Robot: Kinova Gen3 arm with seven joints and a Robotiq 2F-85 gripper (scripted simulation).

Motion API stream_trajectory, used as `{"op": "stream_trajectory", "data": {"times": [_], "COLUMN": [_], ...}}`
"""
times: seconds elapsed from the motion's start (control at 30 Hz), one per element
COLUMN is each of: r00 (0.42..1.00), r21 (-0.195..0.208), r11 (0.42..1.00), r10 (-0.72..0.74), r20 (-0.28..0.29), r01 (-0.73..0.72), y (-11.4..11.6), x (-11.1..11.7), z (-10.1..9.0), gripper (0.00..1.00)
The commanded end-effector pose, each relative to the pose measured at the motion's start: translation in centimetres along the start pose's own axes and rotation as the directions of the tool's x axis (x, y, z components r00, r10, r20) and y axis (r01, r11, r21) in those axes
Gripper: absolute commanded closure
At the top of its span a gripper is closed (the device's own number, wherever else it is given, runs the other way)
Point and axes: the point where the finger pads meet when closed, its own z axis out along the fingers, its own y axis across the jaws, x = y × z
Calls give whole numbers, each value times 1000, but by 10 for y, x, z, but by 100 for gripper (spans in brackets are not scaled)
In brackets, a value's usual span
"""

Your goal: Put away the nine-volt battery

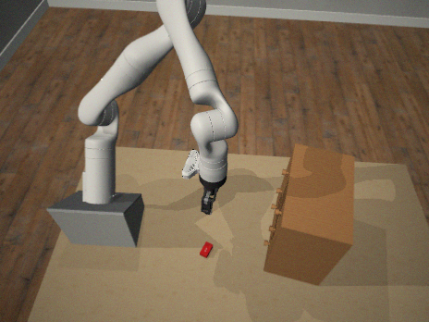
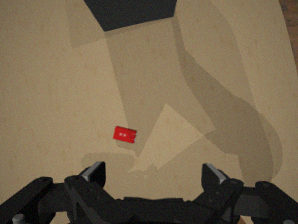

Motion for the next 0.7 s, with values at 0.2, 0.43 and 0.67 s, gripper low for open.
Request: {"op": "stream_trajectory", "data": {"times": [0.2,0.43,0.67], "r00": [999,994,983], "r21": [1,0,1], "r11": [1000,1000,1000], "r10": [1,1,1], "r20": [40,113,184], "r01": [-1,-1,-1], "y": [0,-1,-1], "x": [-3,-10,-17], "z": [4,12,20], "gripper": [0,0,0]}}
